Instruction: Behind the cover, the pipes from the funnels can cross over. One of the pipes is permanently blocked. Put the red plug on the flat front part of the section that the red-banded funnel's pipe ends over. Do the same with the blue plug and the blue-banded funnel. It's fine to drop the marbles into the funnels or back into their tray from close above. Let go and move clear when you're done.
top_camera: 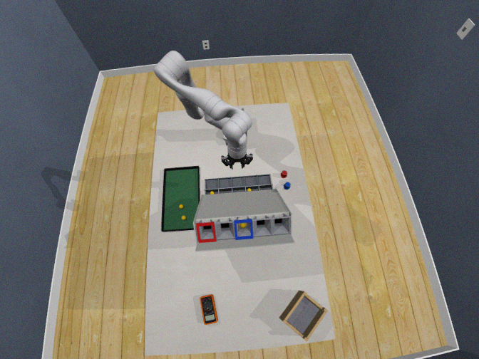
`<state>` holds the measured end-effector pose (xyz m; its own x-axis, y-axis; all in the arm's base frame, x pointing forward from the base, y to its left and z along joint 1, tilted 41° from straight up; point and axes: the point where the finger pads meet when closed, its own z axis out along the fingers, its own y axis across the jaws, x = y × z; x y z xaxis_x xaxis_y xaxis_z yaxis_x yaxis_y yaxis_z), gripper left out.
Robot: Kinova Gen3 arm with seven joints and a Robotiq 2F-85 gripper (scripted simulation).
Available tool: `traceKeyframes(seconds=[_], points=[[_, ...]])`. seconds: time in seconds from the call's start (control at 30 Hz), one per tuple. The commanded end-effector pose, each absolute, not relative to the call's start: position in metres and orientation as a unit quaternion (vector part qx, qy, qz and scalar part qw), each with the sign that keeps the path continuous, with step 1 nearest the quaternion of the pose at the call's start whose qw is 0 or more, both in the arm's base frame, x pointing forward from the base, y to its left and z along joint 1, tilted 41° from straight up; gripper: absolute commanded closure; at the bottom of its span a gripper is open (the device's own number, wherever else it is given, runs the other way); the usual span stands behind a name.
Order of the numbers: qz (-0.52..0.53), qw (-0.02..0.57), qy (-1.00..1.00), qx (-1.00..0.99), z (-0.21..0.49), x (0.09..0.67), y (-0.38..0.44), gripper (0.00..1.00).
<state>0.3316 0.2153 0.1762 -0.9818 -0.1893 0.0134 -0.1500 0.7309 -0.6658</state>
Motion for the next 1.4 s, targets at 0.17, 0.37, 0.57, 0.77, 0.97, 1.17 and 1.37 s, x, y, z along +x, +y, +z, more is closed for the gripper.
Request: traceKeyframes(seconds=[0.17, 0.37, 0.57, 0.77, 0.97, 1.17, 1.37], points=[[-0.355, 0.028, 0.93, -0.092, 0.177, 0.332, 0.216, 0.5], [-0.355, 0.028, 0.93, -0.092, 0.187, 0.342, 0.148, 0.5], [-0.355, 0.028, 0.93, -0.092, 0.195, 0.351, 0.088, 0.5], [-0.355, 0.028, 0.93, -0.092, 0.199, 0.354, 0.069, 0.5], [-0.361, 0.026, 0.928, -0.089, 0.206, 0.36, 0.029, 0.5], [-0.361, 0.026, 0.928, -0.089, 0.206, 0.36, 0.029, 0.5], [-0.361, 0.026, 0.928, -0.089, 0.206, 0.36, 0.029, 0.5]])
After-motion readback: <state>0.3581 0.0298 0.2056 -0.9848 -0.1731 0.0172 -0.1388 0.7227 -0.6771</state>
